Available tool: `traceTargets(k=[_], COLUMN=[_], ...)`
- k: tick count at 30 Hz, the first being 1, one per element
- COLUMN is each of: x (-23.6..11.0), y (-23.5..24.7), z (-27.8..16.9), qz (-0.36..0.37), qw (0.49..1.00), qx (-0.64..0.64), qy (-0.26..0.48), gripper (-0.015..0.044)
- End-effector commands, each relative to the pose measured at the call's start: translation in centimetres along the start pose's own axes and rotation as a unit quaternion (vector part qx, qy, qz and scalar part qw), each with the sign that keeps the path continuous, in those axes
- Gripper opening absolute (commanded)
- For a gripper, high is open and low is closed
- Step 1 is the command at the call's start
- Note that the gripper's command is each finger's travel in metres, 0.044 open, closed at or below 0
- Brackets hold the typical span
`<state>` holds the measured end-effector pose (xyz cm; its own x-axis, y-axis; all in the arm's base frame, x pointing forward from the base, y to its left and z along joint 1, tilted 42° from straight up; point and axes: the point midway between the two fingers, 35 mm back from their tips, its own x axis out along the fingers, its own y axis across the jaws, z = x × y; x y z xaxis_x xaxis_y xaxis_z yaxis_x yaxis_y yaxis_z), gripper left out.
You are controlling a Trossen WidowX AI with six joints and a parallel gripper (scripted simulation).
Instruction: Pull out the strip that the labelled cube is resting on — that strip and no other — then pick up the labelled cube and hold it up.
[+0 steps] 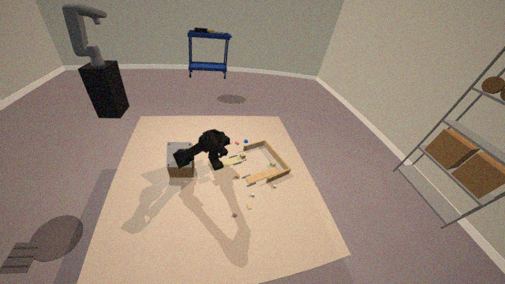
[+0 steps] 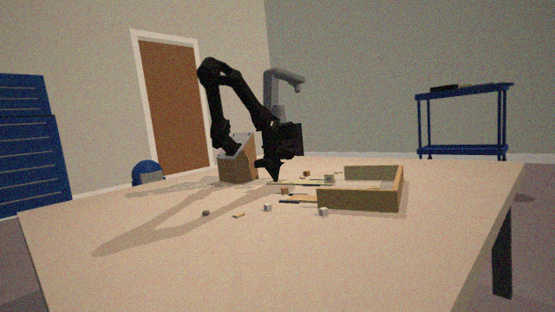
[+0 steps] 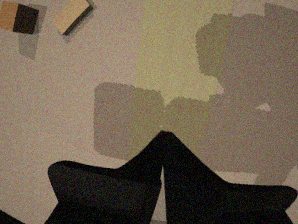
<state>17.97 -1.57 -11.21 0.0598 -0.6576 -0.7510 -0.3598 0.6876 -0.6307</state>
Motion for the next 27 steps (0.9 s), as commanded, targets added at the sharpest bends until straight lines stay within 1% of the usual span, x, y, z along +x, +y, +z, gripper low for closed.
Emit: traceTargets(k=[1, 13, 14, 19, 25, 27], x=[0.5, 0.5, -0.2, -4.1, -4.3, -4.2], y=[0.0, 0.0, 0.0, 0.0, -0.1, -0.1], z=[-1.4, -1.4, 0.0, 0.3, 0.2, 0.9], qz=[0.002, 0.002, 0.0, 0.003, 0.003, 0.003], qw=[1.0, 1.0, 1.0, 1.0, 1.0, 1.0], qx=[-0.006, -0.006, 0.0, -0.006, -0.006, -0.023], qy=[0.019, 0.019, 0.001, 0.017, 0.018, 0.017], gripper=[0.0, 0.0, 0.0, 0.0, 0.0, 0.0053])
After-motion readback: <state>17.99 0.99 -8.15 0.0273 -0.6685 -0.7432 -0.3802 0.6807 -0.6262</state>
